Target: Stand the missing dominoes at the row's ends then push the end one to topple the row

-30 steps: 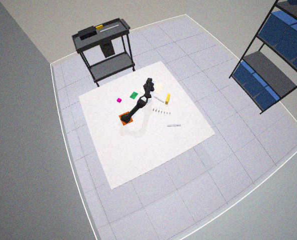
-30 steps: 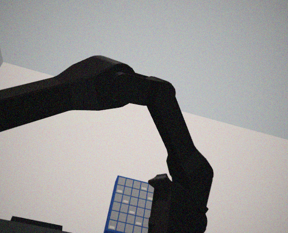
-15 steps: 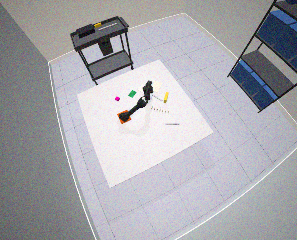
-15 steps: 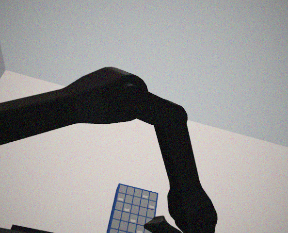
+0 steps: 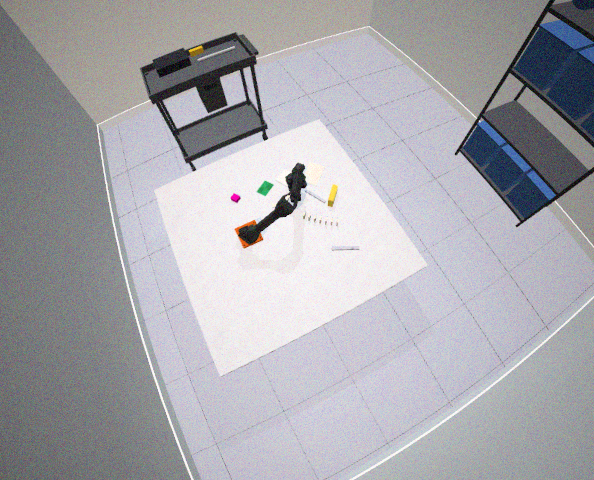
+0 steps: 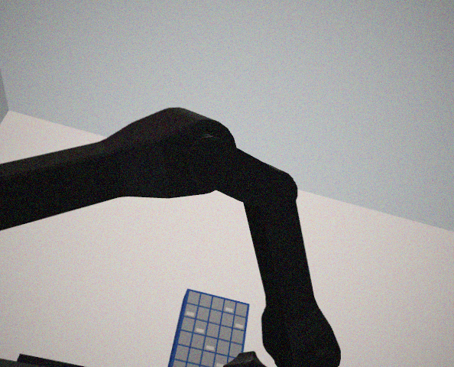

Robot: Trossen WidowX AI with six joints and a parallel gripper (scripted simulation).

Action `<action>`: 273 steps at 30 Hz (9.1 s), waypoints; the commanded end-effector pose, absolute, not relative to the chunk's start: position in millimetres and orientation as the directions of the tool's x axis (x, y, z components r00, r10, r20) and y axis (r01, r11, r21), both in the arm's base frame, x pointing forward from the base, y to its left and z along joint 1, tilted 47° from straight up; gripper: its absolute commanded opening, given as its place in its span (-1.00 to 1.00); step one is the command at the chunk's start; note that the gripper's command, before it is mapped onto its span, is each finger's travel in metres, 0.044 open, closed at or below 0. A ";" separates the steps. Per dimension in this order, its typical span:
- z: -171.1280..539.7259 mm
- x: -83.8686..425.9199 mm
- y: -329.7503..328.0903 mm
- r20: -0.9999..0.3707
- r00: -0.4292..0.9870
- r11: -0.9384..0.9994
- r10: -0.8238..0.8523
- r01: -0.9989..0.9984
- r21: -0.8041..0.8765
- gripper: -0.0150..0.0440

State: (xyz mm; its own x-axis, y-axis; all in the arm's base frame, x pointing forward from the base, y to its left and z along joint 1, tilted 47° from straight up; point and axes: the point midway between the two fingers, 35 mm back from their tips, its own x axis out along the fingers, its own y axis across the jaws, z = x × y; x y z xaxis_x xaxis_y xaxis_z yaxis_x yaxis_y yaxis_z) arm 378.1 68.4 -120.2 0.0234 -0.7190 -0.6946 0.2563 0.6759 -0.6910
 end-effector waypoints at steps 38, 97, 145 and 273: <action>-39.4 374.0 167.7 -0.696 0.022 0.679 -0.718 0.246 -0.692 -0.13; 71.3 233.1 45.8 -0.970 -0.022 0.712 -0.240 -0.684 -0.160 -0.13; 93.9 233.9 32.2 -0.605 0.677 0.480 0.420 -0.731 -0.485 -0.13; 21.3 251.5 25.0 -0.979 0.048 0.635 -0.196 -0.755 -0.164 1.00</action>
State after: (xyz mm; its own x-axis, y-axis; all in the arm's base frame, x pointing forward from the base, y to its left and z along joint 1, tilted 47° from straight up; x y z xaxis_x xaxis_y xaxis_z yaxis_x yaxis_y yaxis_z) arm 251.3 24.4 19.0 0.1507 -0.0038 -0.9886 -0.7817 0.6117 -0.1215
